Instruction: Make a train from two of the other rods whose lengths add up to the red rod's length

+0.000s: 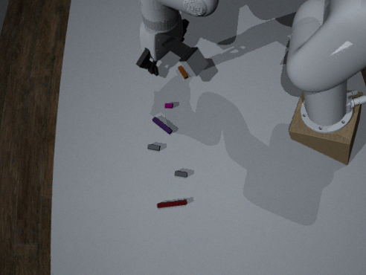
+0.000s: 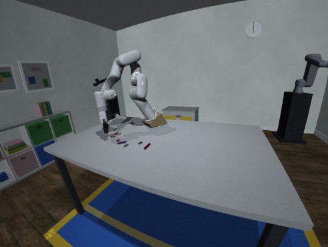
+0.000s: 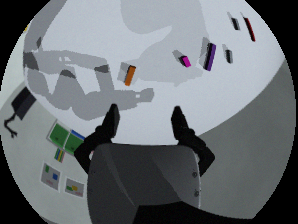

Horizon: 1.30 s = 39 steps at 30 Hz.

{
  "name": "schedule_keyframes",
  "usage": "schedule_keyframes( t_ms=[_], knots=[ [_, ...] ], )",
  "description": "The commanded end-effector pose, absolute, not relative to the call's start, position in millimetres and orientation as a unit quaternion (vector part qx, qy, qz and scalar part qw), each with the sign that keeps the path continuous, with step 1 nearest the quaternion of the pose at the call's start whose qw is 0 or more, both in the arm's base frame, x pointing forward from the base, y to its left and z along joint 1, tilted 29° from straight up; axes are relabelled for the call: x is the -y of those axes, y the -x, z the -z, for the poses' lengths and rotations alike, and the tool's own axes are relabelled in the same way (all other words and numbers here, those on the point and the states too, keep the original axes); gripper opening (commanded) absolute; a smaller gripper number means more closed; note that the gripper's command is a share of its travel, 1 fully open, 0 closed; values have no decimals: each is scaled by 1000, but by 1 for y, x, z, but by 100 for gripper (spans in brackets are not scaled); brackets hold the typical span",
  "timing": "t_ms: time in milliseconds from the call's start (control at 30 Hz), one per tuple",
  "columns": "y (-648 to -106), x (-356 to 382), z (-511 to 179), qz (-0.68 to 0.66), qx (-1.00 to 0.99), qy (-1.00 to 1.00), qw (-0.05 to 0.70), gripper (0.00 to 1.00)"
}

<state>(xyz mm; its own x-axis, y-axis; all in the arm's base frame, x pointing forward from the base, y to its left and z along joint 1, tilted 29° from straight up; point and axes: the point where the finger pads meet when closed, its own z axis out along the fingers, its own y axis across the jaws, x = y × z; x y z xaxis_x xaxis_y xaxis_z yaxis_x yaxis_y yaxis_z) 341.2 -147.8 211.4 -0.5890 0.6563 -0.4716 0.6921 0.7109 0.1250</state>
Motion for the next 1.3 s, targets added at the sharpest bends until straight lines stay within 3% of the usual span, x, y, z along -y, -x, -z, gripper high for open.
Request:
schedule_keyframes(
  t_ms=[0,1033,1267],
  knots=[
    [-342,148,-213,36,-890,-378,251,100],
    [-342,148,-213,36,-890,-378,251,100],
    [-365,100,-207,34,-892,-379,244,100]
  ],
)
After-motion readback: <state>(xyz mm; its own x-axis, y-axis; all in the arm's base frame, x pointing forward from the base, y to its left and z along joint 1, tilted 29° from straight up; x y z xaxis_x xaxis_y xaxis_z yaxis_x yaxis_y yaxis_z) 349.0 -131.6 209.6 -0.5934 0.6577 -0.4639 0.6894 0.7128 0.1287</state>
